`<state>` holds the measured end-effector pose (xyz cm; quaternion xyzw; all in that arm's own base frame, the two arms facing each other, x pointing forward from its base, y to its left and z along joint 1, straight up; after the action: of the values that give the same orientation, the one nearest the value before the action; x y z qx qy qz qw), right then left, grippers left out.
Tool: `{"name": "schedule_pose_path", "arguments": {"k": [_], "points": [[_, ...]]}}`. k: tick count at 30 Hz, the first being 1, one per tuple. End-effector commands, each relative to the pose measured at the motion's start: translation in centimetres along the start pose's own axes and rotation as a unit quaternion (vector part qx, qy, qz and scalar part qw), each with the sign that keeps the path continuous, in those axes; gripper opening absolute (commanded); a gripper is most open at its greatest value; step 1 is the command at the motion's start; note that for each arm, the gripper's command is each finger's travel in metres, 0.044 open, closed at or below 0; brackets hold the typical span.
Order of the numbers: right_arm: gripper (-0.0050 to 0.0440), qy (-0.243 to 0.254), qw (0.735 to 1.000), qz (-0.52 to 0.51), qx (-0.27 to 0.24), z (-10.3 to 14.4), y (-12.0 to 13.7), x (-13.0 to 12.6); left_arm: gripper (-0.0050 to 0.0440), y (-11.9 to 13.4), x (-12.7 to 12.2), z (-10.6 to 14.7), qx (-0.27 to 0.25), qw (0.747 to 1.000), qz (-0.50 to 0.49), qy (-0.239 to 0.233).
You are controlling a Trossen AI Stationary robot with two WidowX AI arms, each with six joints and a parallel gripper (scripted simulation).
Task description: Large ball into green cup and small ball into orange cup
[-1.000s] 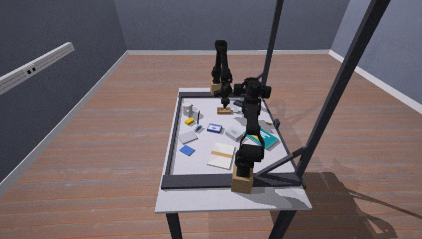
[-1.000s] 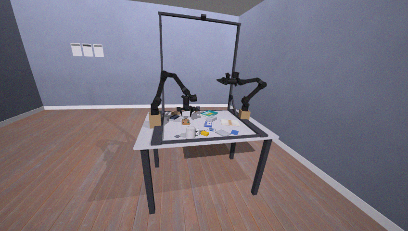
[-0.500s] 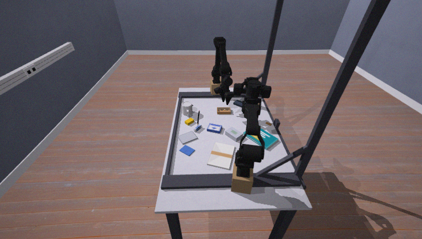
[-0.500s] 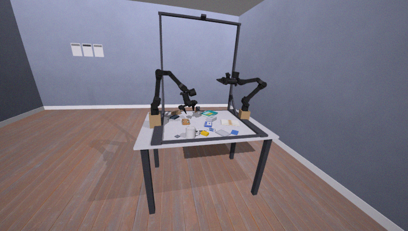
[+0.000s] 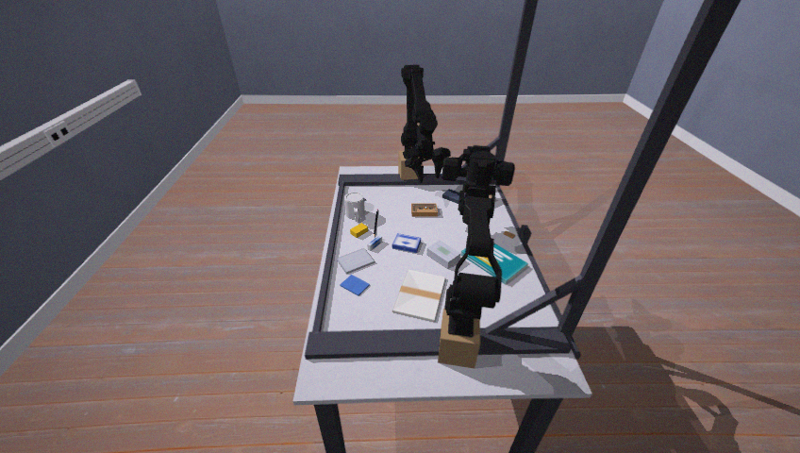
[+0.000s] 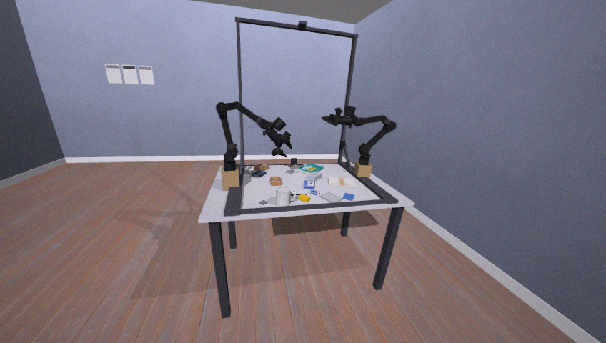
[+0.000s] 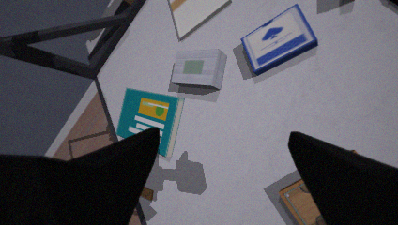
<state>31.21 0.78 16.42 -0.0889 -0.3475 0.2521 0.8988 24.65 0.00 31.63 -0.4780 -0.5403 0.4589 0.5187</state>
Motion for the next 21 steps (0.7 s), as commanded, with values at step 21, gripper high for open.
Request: {"name": "schedule_pose_path", "arguments": {"k": [21], "points": [[0.0389, -0.232, 0.822, 0.387, -0.348, 15.5, -3.3, 4.3, 0.0400, -1.5, 0.2, 0.3, -0.021, 1.000, 0.000, -0.003]]}}
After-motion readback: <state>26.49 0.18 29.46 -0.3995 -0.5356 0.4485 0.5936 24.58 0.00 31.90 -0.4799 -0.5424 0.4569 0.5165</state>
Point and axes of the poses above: on each arm, the point midway between the two fingers, 35 mm back from their tips, its own z axis back along the fingers, its own x axis across the jaws, y = z × x, the point moved 7 cm from there along z, back along the fingers, and after that the axes turned 7 degrees about -z, right-handed, at the moved point
